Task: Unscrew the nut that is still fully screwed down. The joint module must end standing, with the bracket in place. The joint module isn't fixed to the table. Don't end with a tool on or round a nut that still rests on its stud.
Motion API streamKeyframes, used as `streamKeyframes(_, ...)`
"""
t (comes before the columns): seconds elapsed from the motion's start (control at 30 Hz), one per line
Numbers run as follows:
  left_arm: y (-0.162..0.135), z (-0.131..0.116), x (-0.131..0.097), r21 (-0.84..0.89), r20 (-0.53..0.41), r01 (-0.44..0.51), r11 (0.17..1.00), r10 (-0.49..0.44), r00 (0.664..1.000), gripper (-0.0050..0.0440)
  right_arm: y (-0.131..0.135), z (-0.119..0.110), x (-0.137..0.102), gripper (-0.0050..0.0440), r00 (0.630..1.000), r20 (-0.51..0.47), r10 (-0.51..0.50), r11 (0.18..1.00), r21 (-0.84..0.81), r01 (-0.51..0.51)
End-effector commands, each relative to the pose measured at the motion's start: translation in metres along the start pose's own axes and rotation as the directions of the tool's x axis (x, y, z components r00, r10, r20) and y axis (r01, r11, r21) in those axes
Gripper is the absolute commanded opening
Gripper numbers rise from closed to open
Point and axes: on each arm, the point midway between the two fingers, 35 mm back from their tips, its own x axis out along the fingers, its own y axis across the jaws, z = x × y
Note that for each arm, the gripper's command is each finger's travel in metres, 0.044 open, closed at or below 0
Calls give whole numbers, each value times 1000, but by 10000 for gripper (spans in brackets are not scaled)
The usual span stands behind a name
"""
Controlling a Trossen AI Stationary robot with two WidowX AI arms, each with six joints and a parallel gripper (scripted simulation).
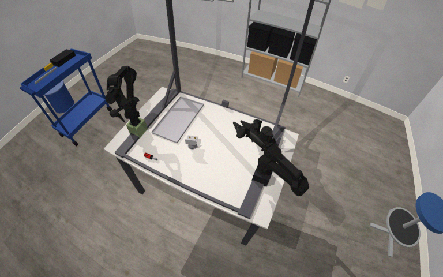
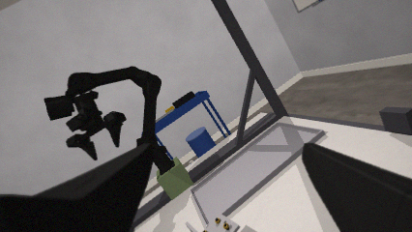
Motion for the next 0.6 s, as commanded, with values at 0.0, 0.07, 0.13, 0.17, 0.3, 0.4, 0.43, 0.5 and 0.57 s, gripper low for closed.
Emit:
streamKeyframes(0.0,4,6,0,-2,12,-6,1000,6,1000,400,-1,2,-4,400,1000,13,-12,1000,-4,12)
streamKeyframes(0.07,4,6,0,-2,12,-6,1000,6,1000,400,-1,2,-4,400,1000,13,-12,1000,-4,12)
streamKeyframes(0.13,4,6,0,-2,12,-6,1000,6,1000,400,-1,2,-4,400,1000,13,-12,1000,-4,12)
streamKeyframes(0.17,4,6,0,-2,12,-6,1000,6,1000,400,-1,2,-4,400,1000,13,-12,1000,-4,12)
streamKeyframes(0.3,4,6,0,-2,12,-6,1000,6,1000,400,-1,2,-4,400,1000,13,-12,1000,-4,12)
streamKeyframes(0.4,4,6,0,-2,12,-6,1000,6,1000,400,-1,2,-4,400,1000,13,-12,1000,-4,12)
streamKeyframes(0.43,4,6,0,-2,12,-6,1000,6,1000,400,-1,2,-4,400,1000,13,-12,1000,-4,12)
streamKeyframes(0.5,4,6,0,-2,12,-6,1000,6,1000,400,-1,2,-4,400,1000,13,-12,1000,-4,12)
streamKeyframes(0.57,8,15,3,-31,24,-3,1000,4,1000,400,-5,3,0,400,999,18,-27,1000,14,27)
